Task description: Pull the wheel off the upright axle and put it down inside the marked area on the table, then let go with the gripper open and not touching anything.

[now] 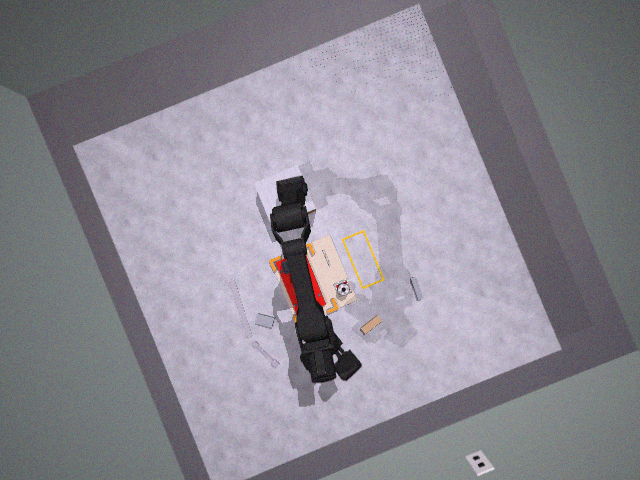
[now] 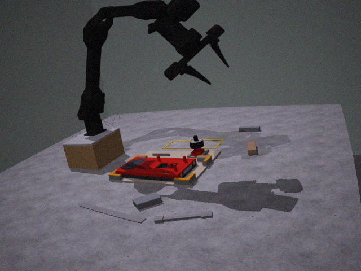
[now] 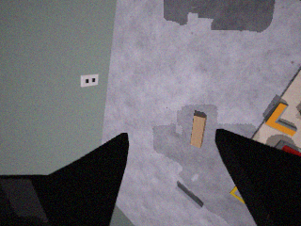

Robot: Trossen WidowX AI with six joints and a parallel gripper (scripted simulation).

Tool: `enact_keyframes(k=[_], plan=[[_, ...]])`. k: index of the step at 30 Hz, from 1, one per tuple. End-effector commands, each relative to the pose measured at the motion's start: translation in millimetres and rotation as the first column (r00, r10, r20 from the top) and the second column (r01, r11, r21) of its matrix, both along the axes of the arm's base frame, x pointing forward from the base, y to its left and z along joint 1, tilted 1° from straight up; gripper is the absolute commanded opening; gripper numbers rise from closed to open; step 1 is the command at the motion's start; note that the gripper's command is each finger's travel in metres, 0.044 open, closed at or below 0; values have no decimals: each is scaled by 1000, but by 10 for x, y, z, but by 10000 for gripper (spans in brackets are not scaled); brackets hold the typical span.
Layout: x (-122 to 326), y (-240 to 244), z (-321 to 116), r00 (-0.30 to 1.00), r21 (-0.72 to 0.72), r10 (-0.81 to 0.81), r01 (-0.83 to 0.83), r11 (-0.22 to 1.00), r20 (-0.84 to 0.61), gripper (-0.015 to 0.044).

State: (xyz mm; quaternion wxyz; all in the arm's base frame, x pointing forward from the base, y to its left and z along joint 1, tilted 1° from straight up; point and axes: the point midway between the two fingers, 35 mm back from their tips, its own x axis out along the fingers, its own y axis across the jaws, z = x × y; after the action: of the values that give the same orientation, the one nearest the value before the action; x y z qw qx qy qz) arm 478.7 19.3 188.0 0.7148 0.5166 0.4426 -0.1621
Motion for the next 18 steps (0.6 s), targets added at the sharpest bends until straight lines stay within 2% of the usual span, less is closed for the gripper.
enact_keyframes(k=[1,10,18], plan=[[-278,227,-471,973,-4,-101,103,995,-208,300],[-1006,539,-1192,796,-184,-329,273,944,-508,300],[-1130,567,-1277,761,-228,-368,290,930,-535,300]])
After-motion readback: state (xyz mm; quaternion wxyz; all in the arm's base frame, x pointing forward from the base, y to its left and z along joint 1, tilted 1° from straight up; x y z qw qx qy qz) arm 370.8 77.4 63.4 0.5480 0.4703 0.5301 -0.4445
